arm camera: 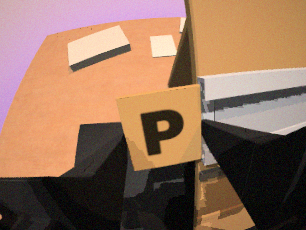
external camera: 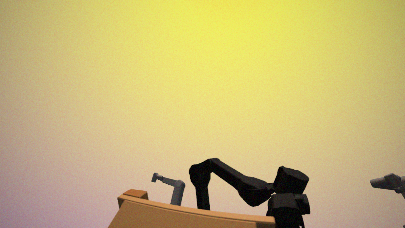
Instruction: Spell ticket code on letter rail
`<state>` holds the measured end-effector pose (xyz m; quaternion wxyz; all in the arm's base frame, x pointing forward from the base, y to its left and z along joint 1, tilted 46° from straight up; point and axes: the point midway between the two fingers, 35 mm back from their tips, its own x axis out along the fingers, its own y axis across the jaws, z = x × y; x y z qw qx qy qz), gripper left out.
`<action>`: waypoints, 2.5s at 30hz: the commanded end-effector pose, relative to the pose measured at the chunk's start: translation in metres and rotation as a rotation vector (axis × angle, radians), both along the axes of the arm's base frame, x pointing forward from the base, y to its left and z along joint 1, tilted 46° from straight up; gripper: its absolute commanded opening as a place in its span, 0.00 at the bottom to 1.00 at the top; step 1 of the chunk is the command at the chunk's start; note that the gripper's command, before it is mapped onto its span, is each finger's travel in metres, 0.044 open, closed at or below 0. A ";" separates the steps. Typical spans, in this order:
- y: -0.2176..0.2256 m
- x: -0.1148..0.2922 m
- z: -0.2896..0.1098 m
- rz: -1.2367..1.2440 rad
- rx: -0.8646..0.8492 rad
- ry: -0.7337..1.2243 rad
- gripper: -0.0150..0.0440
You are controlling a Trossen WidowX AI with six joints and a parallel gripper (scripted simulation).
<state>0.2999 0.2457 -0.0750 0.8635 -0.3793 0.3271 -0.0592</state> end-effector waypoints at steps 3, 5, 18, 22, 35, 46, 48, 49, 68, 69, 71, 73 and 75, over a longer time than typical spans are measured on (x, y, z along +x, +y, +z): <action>-0.002 0.000 0.002 0.003 0.001 0.003 0.25; -0.003 0.000 0.003 0.003 0.001 0.003 0.25; -0.008 0.001 0.008 0.003 0.000 0.003 0.25; -0.009 0.002 0.009 0.003 0.000 0.003 0.25; -0.014 0.003 0.013 0.003 -0.001 0.003 0.25; -0.018 0.004 0.017 0.003 -0.001 0.003 0.25; -0.018 0.004 0.018 0.003 -0.001 0.003 0.25; -0.019 0.004 0.018 0.003 -0.001 0.003 0.25; -0.025 0.005 0.025 0.003 -0.002 0.003 0.25; -0.026 0.005 0.025 0.003 -0.002 0.003 0.25; -0.026 0.006 0.026 0.003 -0.002 0.003 0.25; -0.027 0.006 0.027 0.003 -0.003 0.003 0.25; -0.028 0.006 0.027 0.003 -0.003 0.003 0.25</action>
